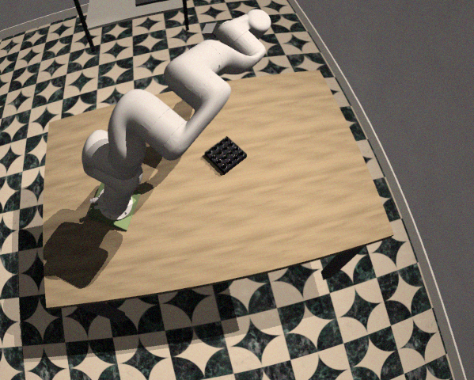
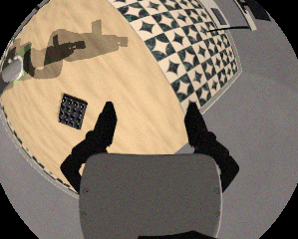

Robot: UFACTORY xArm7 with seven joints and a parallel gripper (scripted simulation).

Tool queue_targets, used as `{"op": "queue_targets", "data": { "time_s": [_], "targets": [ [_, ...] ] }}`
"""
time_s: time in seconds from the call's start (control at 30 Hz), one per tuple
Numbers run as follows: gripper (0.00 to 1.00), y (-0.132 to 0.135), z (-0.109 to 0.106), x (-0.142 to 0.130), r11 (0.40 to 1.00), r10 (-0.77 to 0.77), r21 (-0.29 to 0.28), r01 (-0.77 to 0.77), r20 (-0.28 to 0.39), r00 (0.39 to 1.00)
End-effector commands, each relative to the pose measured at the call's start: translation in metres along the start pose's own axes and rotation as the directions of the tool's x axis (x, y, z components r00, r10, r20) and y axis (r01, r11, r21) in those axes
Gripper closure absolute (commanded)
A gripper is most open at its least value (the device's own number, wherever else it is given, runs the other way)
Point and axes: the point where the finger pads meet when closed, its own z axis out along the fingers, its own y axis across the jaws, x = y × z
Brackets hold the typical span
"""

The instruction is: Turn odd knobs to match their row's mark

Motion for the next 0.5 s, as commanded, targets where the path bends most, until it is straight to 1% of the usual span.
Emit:
{"op": "queue_targets", "data": {
  "time_s": [0.0, 0.17, 0.23, 0.47],
  "targets": [
    [0.0, -0.0005, -0.0008, -0.0011, 1.0, 0.021, -0.004, -0.021, 0.007, 1.0],
    [0.0, -0.0005, -0.0008, -0.0011, 1.0, 0.021, -0.004, -0.021, 0.007, 1.0],
    [0.0, -0.0083, 0.0028, -0.0074, 0.995, 0.101, 0.0, -0.101, 0.023, 0.995],
    [0.0, -0.0083, 0.0028, -0.0074, 0.995, 0.101, 0.0, -0.101, 0.023, 0.995]
  ]
}}
